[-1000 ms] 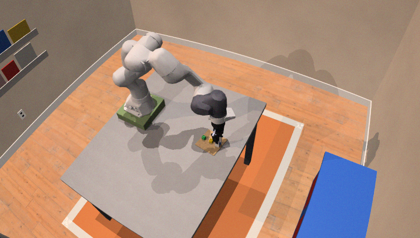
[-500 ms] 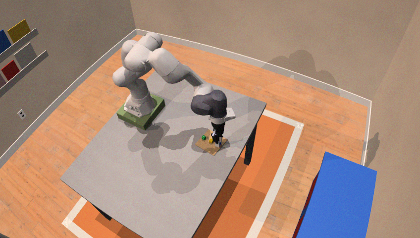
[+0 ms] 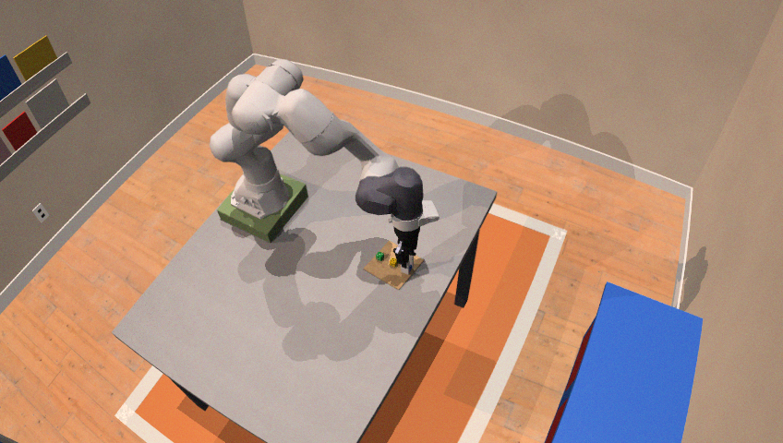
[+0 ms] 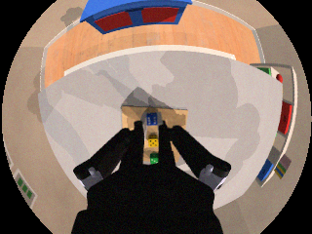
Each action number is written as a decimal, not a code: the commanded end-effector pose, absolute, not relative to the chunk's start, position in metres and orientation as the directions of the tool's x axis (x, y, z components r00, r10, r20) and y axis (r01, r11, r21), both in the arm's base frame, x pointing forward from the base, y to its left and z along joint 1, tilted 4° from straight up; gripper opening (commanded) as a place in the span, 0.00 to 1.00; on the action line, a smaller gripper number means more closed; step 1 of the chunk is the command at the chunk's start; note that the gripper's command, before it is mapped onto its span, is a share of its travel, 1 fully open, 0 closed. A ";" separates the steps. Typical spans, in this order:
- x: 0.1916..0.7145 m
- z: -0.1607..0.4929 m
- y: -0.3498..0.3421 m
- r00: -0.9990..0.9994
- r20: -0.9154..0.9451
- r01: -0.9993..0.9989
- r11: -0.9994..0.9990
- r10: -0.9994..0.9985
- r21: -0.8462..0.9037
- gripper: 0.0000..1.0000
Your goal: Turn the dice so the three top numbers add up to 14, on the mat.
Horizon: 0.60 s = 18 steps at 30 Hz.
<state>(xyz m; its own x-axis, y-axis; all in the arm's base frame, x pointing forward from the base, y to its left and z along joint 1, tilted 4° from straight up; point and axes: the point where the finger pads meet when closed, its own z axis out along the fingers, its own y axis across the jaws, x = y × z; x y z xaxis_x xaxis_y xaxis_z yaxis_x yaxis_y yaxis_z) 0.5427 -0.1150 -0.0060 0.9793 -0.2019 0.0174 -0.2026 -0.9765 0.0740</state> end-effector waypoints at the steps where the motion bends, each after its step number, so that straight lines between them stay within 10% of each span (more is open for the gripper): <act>1: 0.544 -0.006 -0.116 0.979 0.021 -0.205 -0.976 -0.204 0.075 0.09; 18: 0.544 -0.009 -0.116 0.979 0.021 -0.205 -0.976 -0.204 0.075 0.09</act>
<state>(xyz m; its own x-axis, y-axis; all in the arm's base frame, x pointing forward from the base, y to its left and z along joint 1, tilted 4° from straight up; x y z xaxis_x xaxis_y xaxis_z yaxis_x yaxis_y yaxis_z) 0.5426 -0.1153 -0.0082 0.9793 -0.2018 0.0169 -0.2025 -0.9765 0.0740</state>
